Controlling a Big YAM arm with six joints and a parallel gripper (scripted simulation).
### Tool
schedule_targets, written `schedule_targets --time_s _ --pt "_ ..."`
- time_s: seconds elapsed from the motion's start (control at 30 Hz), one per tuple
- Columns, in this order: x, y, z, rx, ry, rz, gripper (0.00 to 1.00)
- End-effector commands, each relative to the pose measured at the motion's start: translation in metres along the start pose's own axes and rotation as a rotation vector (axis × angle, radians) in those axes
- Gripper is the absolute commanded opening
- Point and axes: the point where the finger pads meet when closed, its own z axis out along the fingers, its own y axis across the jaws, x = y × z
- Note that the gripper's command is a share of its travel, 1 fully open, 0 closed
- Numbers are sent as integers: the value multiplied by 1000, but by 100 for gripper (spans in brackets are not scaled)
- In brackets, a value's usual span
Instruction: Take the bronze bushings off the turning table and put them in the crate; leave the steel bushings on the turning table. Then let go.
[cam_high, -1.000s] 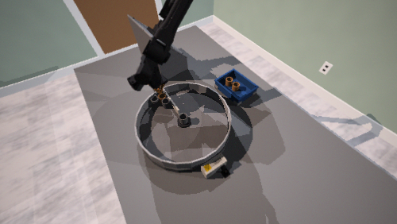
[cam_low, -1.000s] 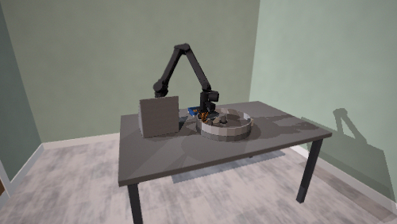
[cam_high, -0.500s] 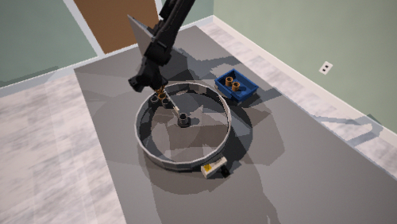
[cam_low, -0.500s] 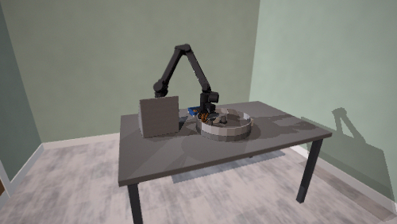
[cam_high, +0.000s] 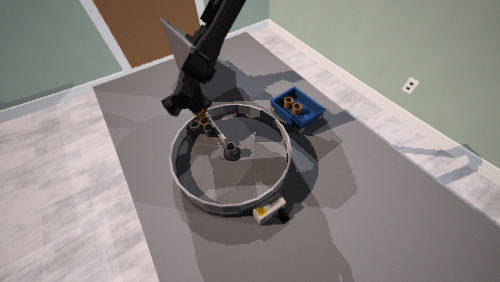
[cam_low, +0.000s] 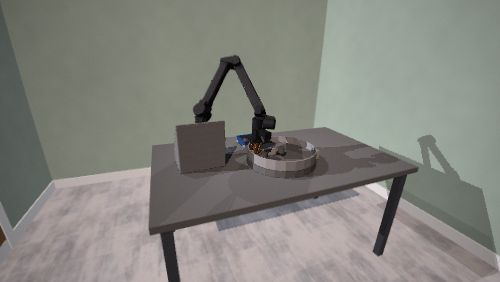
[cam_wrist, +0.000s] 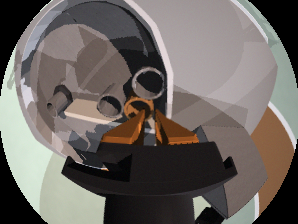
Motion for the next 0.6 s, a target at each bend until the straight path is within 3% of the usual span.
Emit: schedule_targets --time_s 0.0,0.47,0.57 --pt "-11 12 -8 -30 -23 -3 13" --pt "-11 11 -8 -30 -23 -3 13" --pt "-7 8 2 -12 -12 -4 13"
